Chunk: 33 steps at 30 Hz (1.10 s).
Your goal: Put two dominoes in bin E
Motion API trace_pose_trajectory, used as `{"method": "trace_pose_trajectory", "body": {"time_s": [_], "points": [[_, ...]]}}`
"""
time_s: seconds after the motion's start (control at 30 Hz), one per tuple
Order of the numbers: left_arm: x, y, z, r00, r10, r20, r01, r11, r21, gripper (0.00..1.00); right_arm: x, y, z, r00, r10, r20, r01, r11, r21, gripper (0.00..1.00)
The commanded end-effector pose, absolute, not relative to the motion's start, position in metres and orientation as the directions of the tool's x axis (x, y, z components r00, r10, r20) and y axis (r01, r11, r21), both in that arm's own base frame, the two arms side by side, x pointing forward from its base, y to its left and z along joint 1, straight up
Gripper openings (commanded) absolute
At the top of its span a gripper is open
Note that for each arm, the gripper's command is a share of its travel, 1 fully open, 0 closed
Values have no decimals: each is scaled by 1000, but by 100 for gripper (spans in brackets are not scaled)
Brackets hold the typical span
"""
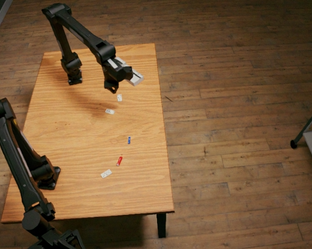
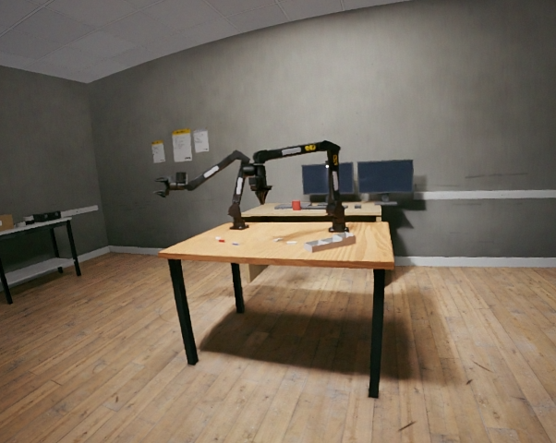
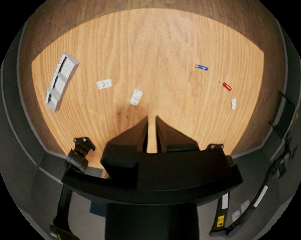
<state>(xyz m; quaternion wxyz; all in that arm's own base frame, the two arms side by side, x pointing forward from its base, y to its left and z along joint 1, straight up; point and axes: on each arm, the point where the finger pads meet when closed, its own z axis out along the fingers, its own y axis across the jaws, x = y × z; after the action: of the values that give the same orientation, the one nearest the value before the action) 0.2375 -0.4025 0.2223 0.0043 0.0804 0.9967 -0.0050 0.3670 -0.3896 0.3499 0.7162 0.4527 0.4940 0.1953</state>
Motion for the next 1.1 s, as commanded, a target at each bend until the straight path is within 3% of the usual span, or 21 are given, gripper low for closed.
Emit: {"method": "trace_pose_trajectory", "body": {"time_s": [0.0,0.4,0.5,0.8,1.07], "points": [[236,-401,220,-988,151,-10,151,988,-14,9,364,-394,360,448,715,-537,163,526,835,100],[236,-400,220,-988,151,-10,151,988,-14,9,364,-394,360,448,715,-537,163,526,835,100],[250,-377,217,-1000,-13,-20,-13,999,-32,9,364,-394,360,448,715,-537,163,526,835,100],[275,-330,184,-975,-222,-12,-221,975,-23,9,364,-394,360,448,715,-537,163,526,835,100],[302,-274,165,-861,-508,-9,-508,861,-31,9,364,-394,360,448,715,-537,163,526,835,100]]}}
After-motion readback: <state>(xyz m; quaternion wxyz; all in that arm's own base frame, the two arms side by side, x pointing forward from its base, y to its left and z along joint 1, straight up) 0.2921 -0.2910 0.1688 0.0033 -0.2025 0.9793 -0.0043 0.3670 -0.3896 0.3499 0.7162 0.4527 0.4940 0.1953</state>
